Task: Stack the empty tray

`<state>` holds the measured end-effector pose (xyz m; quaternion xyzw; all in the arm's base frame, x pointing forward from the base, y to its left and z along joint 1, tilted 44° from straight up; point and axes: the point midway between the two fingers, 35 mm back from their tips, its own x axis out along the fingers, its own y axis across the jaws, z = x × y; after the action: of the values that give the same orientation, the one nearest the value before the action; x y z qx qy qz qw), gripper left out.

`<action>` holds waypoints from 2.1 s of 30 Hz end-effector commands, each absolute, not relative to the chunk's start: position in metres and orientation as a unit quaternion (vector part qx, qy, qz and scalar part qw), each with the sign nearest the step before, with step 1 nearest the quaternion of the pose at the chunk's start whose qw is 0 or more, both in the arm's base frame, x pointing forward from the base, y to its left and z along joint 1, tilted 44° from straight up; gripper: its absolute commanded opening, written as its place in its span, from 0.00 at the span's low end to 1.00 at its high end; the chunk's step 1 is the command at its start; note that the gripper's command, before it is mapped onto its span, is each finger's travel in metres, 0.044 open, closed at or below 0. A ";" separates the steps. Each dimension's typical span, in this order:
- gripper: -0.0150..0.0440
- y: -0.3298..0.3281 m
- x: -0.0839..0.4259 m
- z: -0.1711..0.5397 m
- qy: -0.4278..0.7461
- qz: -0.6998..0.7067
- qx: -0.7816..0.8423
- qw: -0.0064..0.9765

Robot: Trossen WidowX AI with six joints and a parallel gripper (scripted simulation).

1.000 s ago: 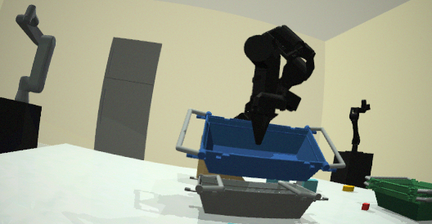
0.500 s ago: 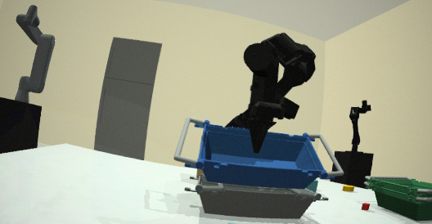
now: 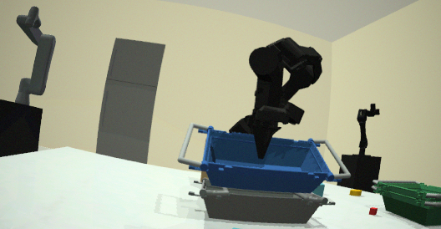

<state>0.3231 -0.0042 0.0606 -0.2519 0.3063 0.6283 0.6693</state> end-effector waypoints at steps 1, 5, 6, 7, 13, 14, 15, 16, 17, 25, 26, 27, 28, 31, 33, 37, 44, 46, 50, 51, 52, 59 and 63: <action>0.25 0.000 0.319 0.059 0.308 0.631 -0.252 0.666; 0.25 0.001 0.318 0.059 0.308 0.631 -0.252 0.666; 0.25 0.001 0.318 0.059 0.308 0.631 -0.252 0.666; 0.25 0.002 0.317 0.058 0.308 0.631 -0.252 0.666; 0.25 0.005 0.314 0.055 0.308 0.631 -0.252 0.666; 0.25 0.005 0.314 0.055 0.308 0.631 -0.252 0.666; 0.25 0.005 0.314 0.055 0.308 0.631 -0.252 0.666; 0.25 0.005 0.314 0.055 0.308 0.631 -0.252 0.666; 0.25 0.005 0.314 0.055 0.308 0.631 -0.252 0.666; 0.25 0.009 0.312 0.052 0.308 0.631 -0.252 0.666; 0.25 0.010 0.311 0.051 0.308 0.631 -0.252 0.666; 0.25 0.010 0.311 0.051 0.308 0.631 -0.252 0.666; 0.25 0.011 0.311 0.051 0.308 0.631 -0.252 0.666; 0.25 0.011 0.311 0.051 0.308 0.631 -0.252 0.666; 0.25 0.011 0.311 0.051 0.308 0.631 -0.252 0.666; 0.25 0.011 0.311 0.051 0.308 0.631 -0.252 0.666; 0.25 0.011 0.311 0.051 0.308 0.631 -0.252 0.666; 0.25 0.011 0.311 0.051 0.308 0.631 -0.252 0.666; 0.25 0.011 0.311 0.051 0.308 0.631 -0.252 0.666; 0.25 0.011 0.311 0.051 0.308 0.631 -0.252 0.666; 0.25 0.011 0.311 0.051 0.308 0.631 -0.252 0.666; 0.25 0.011 0.311 0.051 0.308 0.631 -0.252 0.666; 0.25 0.011 0.311 0.051 0.308 0.631 -0.252 0.666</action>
<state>0.3142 0.0048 0.0523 -0.2530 0.3053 0.6235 0.6738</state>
